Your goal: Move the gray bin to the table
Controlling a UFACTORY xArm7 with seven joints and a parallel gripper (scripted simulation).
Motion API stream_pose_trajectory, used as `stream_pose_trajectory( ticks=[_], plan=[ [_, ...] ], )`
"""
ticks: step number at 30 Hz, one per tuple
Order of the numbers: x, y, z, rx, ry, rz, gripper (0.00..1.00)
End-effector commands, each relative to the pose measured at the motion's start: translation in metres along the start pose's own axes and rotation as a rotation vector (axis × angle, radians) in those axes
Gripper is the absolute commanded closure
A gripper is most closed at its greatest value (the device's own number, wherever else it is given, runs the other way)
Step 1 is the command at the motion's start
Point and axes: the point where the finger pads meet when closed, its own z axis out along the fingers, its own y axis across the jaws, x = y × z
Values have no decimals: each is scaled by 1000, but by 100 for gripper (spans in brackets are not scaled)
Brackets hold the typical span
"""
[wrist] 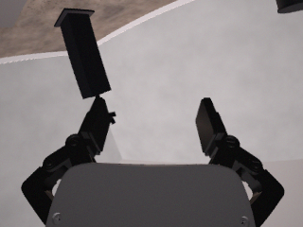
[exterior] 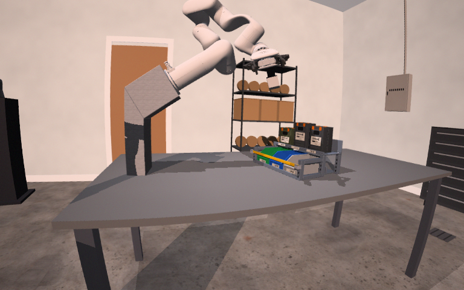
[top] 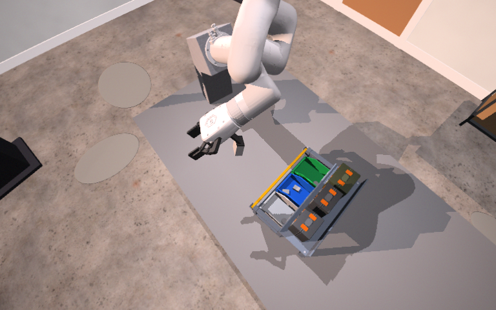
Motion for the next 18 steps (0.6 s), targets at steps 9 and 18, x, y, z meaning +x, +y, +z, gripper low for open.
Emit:
stream_pose_trajectory(
  ticks=[9, 18],
  plan=[
    [-55, -5, 4, 26, -186, 79, 0],
    [-55, -5, 4, 26, -186, 79, 0]
  ],
)
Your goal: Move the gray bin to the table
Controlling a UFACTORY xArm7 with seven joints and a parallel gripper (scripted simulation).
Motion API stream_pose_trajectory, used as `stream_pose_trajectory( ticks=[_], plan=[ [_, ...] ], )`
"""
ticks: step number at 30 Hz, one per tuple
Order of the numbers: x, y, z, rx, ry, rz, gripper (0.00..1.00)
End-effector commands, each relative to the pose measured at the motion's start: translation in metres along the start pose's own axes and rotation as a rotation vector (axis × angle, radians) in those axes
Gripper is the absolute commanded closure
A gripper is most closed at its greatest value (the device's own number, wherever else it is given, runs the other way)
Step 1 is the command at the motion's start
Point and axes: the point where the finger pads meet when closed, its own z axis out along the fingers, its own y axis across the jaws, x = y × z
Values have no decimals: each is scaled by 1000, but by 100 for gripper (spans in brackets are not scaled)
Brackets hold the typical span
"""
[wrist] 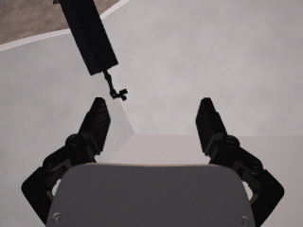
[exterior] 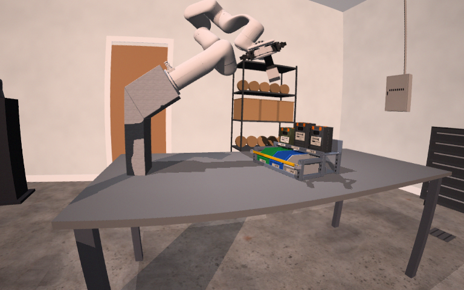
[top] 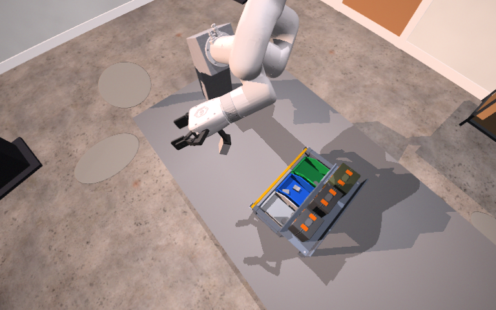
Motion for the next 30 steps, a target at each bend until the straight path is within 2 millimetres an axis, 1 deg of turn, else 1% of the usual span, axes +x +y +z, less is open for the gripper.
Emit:
stream_pose_trajectory(
  ticks=[1, 6, 18, 23, 30],
  plan=[
    [-1, 1, 0, -2, -1, 2, 0],
    [-55, -5, 5, 27, -186, 79, 0],
    [-55, -5, 5, 27, -186, 79, 0],
    [-109, -15, 1, 55, -371, 156, 0],
    [-109, -15, 1, 55, -371, 156, 0]
  ],
)
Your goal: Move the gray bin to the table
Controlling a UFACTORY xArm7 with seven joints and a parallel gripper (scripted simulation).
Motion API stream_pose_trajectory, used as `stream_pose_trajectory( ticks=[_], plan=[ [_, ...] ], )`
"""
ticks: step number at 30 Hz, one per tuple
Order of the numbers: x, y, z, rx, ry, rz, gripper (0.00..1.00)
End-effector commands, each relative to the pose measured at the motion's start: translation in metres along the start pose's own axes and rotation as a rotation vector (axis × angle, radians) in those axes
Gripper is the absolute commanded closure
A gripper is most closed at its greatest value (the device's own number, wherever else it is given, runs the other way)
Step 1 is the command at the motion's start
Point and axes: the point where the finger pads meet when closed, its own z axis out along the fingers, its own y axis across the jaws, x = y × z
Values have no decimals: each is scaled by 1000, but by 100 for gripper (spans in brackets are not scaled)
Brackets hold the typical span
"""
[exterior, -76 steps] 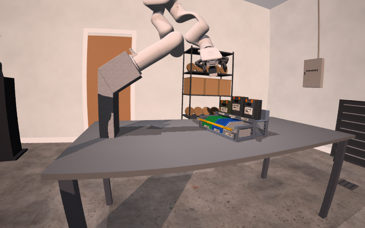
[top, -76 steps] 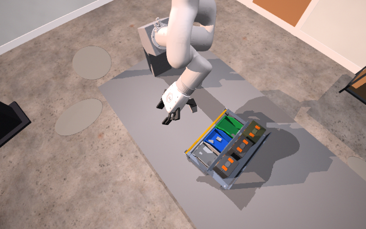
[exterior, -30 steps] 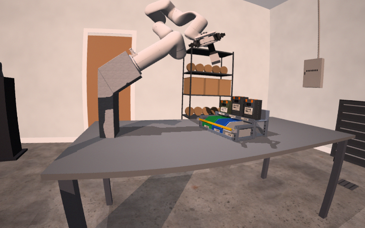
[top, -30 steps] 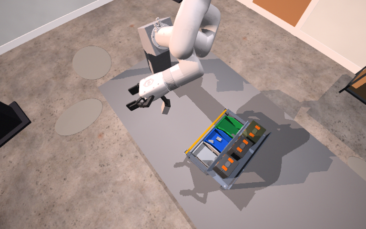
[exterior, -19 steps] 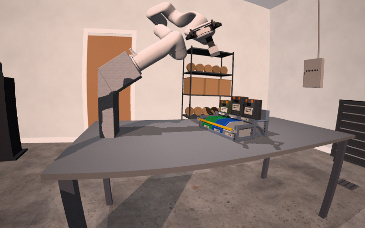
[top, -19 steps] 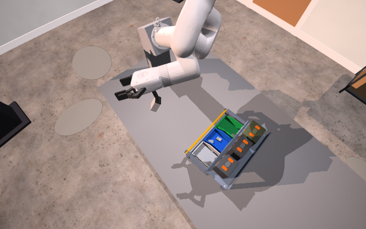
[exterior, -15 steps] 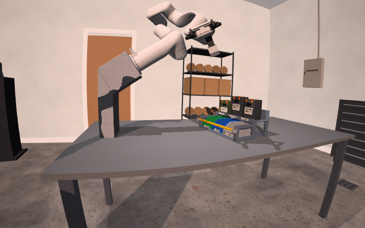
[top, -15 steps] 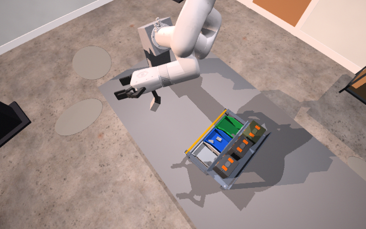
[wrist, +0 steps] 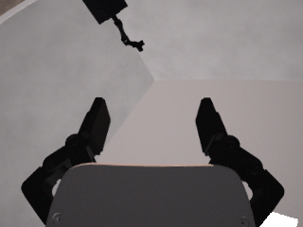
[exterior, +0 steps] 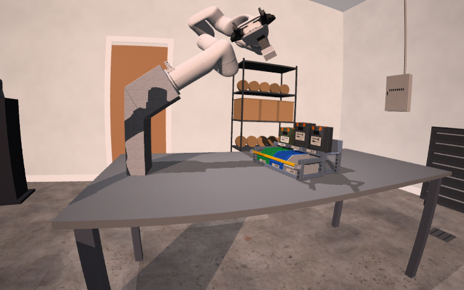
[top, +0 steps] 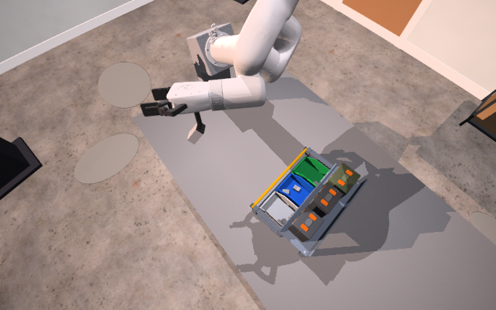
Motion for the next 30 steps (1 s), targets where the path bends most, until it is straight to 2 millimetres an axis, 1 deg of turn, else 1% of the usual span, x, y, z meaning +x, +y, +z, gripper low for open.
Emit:
stream_pose_trajectory(
  ticks=[1, 5, 10, 22, 27, 30],
  plan=[
    [-1, 1, 0, -1, -2, 2, 0],
    [-1, 1, 0, -1, -2, 2, 0],
    [-47, 0, 15, -1, -2, 2, 0],
    [-47, 0, 15, -1, -2, 2, 0],
    [-101, -9, 13, 28, -187, 79, 0],
    [-101, -9, 13, 28, -187, 79, 0]
  ],
)
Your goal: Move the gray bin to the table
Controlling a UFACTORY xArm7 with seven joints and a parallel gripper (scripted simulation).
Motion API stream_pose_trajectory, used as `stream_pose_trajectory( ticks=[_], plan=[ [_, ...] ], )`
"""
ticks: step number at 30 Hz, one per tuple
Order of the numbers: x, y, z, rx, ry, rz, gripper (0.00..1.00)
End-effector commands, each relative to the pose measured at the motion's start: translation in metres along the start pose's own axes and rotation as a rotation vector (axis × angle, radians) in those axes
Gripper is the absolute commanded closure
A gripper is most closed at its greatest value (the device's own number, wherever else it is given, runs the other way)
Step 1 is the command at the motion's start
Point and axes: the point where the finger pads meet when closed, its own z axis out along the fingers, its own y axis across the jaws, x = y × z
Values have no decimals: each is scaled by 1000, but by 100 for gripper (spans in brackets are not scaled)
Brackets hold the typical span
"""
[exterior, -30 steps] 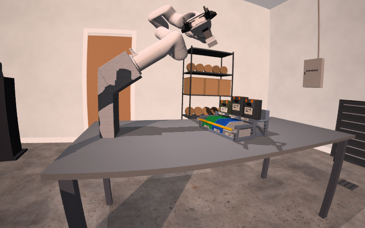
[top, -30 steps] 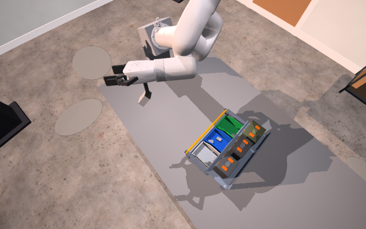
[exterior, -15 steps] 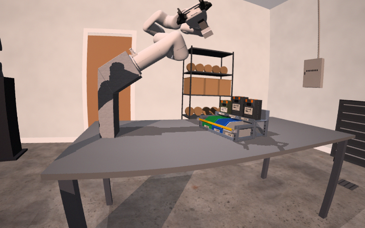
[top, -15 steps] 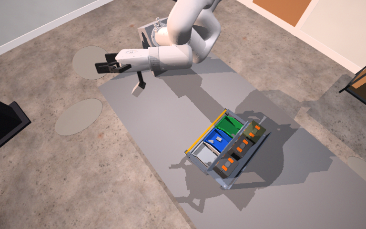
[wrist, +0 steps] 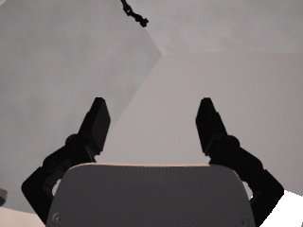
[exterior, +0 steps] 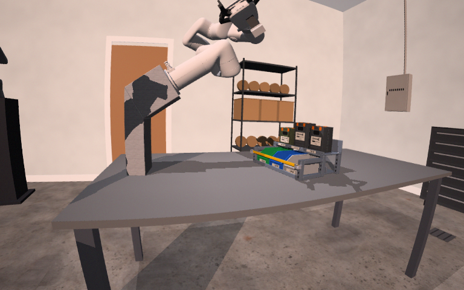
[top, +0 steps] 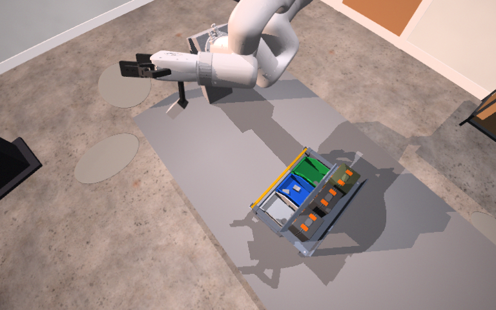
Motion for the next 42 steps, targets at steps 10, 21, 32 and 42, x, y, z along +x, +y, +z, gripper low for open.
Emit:
stream_pose_trajectory(
  ticks=[10, 21, 32, 42],
  plan=[
    [-9, 8, 3, 43, -40, 47, 0],
    [-7, 49, 20, 192, -89, 183, 0],
    [-3, 97, 39, 367, -143, 347, 0],
    [-3, 97, 39, 367, -143, 347, 0]
  ],
)
